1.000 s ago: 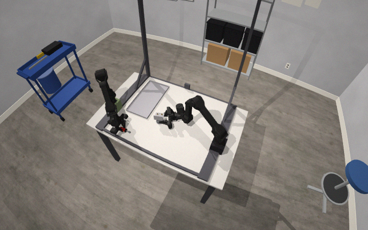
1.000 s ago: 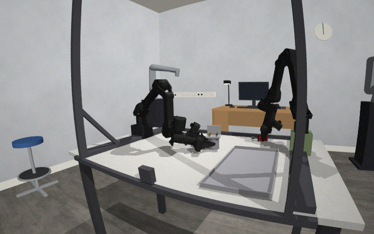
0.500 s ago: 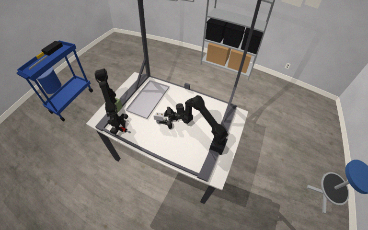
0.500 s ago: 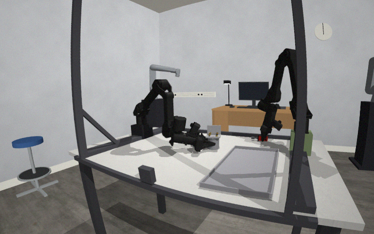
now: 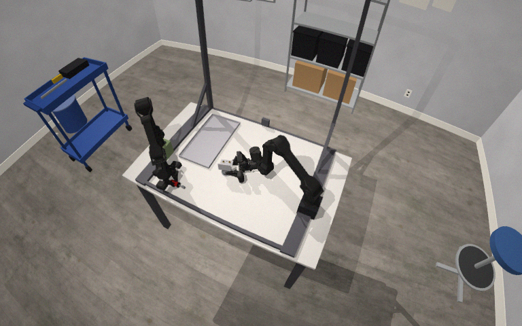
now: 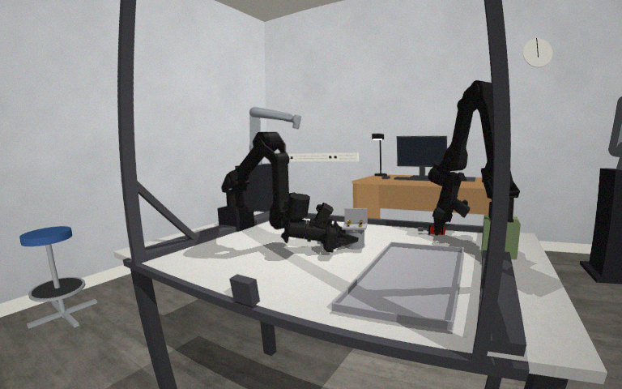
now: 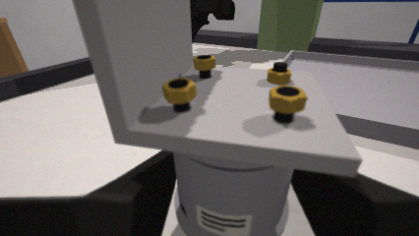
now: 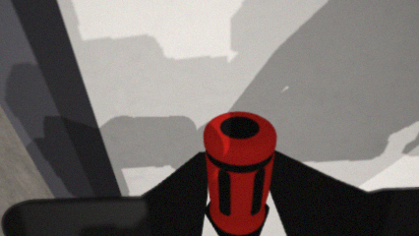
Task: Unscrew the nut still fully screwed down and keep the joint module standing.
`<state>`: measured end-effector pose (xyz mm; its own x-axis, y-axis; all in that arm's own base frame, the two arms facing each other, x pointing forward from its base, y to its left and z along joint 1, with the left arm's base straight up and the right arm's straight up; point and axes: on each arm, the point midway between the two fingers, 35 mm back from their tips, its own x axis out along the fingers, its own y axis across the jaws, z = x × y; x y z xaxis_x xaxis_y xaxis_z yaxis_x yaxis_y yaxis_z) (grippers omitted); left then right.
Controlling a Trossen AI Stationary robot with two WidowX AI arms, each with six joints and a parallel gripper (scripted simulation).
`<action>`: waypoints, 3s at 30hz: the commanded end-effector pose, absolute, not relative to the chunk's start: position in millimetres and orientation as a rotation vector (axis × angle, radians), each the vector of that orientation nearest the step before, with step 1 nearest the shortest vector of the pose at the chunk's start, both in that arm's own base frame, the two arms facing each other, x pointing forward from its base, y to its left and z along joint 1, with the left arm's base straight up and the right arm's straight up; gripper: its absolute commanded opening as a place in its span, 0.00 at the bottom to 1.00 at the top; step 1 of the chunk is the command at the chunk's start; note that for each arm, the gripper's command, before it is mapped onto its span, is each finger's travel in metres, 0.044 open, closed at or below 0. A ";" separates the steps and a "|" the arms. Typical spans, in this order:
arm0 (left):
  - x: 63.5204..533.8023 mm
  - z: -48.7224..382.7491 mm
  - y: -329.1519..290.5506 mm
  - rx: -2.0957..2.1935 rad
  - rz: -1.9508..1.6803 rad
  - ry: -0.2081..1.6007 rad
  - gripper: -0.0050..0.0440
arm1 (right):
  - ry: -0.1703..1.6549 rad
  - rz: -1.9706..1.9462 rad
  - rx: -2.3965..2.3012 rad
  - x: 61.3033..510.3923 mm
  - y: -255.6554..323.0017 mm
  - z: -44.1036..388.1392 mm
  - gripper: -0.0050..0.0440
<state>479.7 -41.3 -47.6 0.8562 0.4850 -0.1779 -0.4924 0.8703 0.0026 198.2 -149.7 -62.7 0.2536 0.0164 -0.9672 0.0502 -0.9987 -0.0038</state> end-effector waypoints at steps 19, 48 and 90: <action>487.1 -32.7 -42.0 -0.063 0.514 0.142 0.60 | 0.053 -1.876 2.469 202.9 -153.1 -58.7 0.38; 487.1 -32.7 -42.0 -0.063 0.514 0.142 0.60 | 0.039 -1.854 2.473 206.1 -155.8 -9.9 0.38; 487.1 -32.7 -42.0 -0.063 0.514 0.142 0.60 | 0.039 -1.850 2.475 205.2 -154.8 45.1 0.38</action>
